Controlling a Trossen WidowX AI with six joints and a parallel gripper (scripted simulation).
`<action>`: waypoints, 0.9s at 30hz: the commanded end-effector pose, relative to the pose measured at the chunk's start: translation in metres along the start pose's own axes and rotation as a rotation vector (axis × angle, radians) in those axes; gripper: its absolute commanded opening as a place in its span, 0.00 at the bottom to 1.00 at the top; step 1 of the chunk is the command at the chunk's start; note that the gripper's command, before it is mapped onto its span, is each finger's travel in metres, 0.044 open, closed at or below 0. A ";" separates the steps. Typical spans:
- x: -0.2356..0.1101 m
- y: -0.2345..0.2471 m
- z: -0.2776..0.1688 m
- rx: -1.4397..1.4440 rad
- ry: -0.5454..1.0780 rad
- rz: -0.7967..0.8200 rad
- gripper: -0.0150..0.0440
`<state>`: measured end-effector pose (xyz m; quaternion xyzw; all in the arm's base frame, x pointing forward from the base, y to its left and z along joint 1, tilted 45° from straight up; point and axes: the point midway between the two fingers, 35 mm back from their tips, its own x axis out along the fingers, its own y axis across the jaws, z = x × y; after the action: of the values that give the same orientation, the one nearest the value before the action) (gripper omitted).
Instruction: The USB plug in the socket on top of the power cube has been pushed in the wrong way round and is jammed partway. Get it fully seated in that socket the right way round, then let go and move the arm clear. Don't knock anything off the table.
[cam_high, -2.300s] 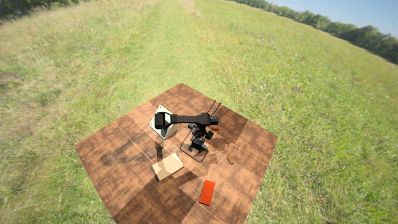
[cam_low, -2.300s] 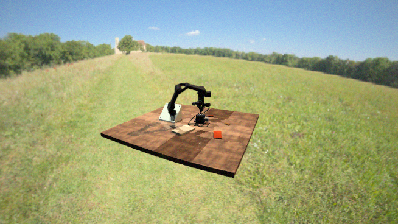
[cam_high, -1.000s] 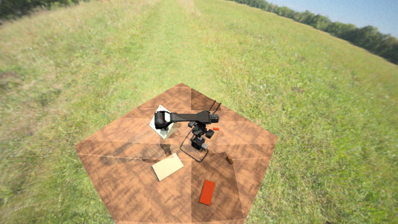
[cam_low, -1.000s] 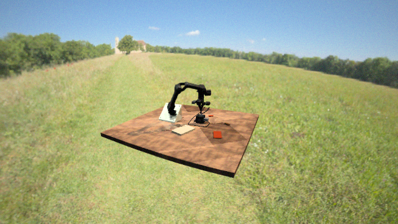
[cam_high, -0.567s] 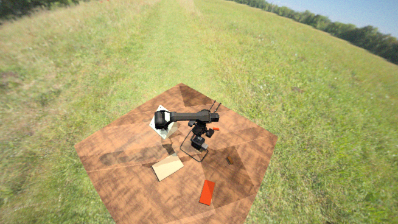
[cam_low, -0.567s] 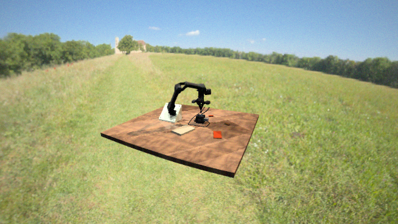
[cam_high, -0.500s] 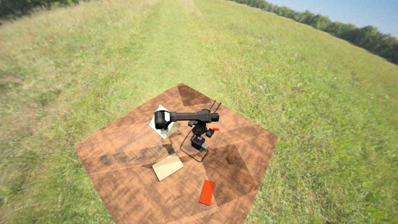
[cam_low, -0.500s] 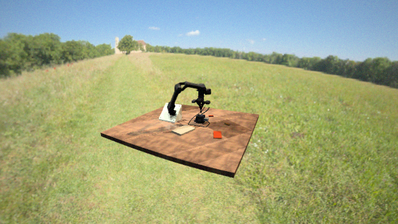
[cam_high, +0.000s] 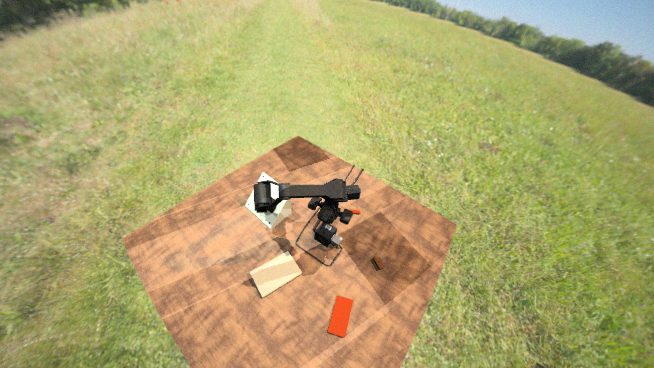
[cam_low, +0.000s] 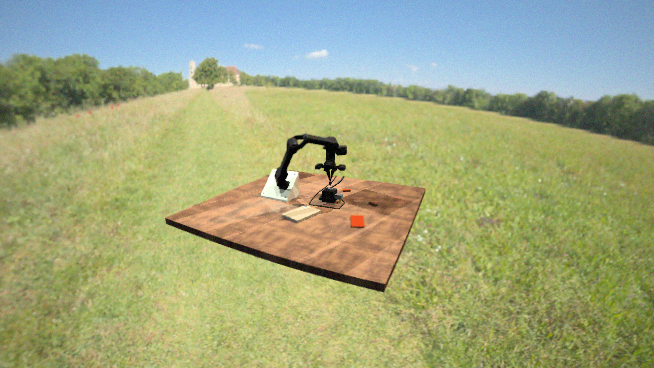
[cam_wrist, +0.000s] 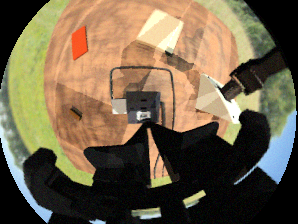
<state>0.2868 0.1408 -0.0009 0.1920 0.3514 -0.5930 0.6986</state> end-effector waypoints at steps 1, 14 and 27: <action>0.001 0.000 0.000 -0.111 0.000 -0.001 0.25; 0.001 0.000 0.000 -0.451 0.000 -0.001 0.25; 0.001 0.000 0.000 -0.791 0.000 -0.001 0.25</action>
<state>0.2865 0.1405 -0.0010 -0.0617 0.5349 -0.4352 0.7216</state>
